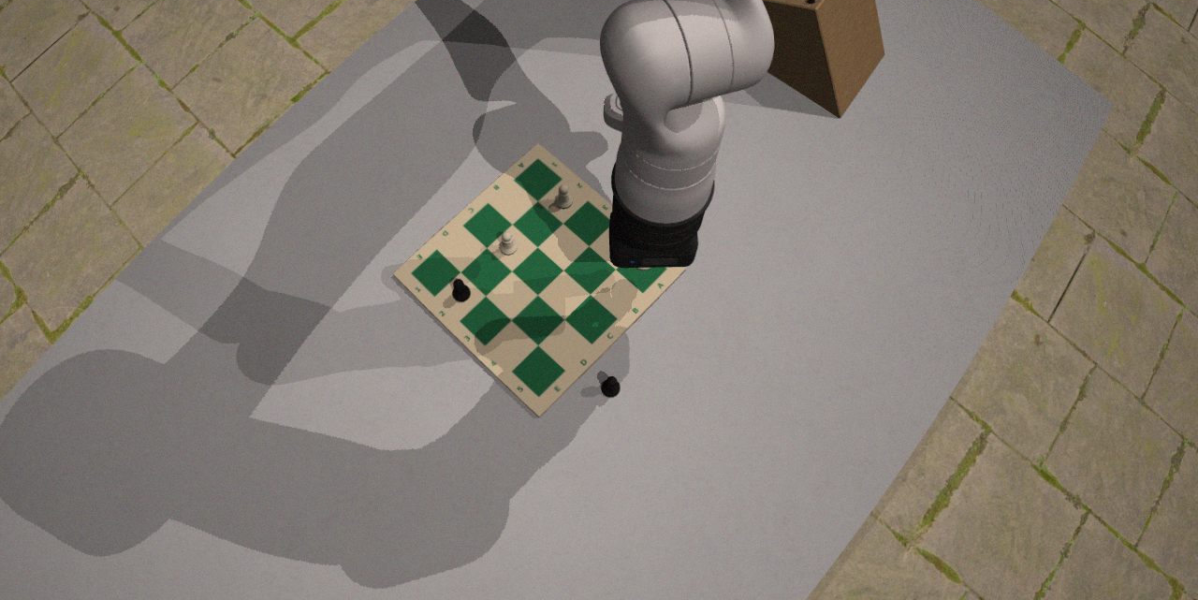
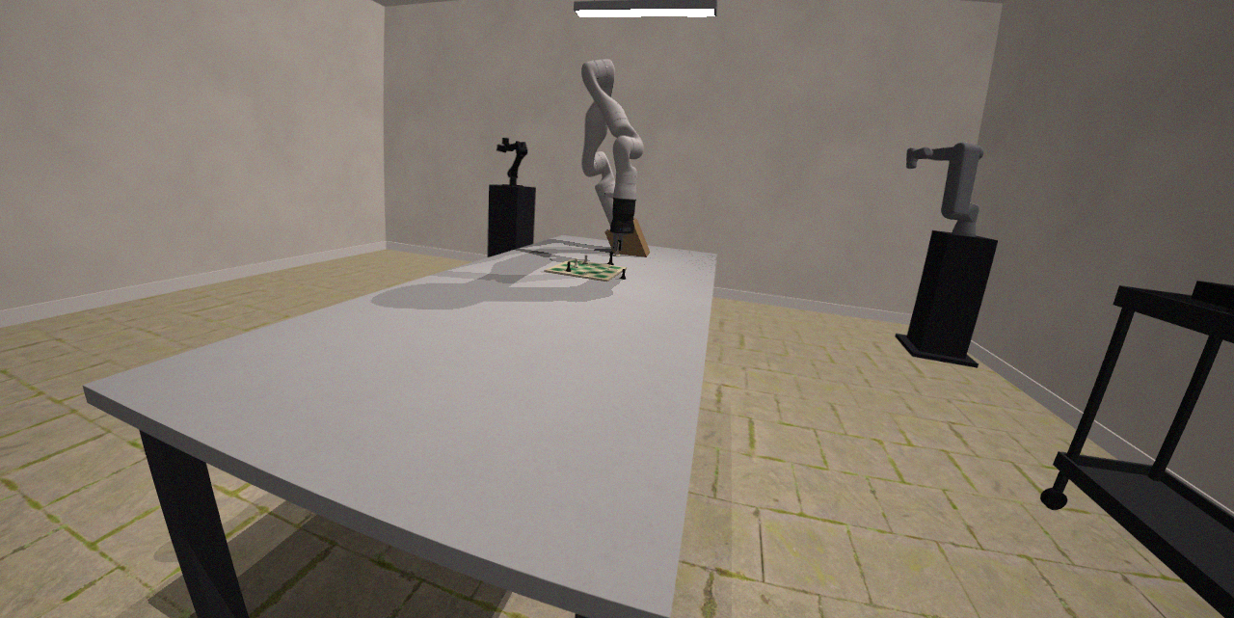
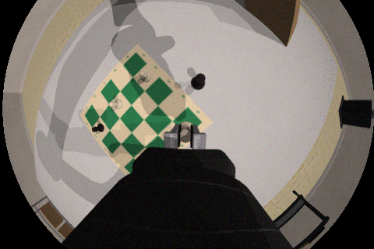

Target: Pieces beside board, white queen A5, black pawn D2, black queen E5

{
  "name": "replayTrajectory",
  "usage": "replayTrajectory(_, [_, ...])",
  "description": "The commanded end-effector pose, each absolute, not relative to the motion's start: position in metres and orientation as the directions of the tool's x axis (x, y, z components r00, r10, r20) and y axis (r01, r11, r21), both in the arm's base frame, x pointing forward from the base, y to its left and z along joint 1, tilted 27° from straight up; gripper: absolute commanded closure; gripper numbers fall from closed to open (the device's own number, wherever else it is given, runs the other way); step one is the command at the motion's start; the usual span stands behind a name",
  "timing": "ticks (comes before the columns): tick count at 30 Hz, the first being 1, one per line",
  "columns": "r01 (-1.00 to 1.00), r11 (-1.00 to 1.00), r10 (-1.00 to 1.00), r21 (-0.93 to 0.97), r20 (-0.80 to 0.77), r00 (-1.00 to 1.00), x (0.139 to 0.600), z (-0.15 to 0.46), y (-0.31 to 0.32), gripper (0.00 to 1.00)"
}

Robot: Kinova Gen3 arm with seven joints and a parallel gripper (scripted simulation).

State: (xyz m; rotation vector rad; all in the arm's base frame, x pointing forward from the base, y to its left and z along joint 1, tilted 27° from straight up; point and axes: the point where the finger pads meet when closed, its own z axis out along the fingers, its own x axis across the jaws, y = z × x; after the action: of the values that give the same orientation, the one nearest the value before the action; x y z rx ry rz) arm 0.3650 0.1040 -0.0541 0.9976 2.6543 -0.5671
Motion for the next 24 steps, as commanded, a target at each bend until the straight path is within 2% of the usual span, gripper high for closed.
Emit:
replayTrajectory(1, [0.671, 0.683, 0.573, -0.288, -0.359, -0.737, 0.362, -0.069, 0.093, 1.00])
replayTrajectory(24, [0.671, 0.683, 0.573, -0.288, -0.359, -0.737, 0.363, -0.087, 0.084, 1.00])
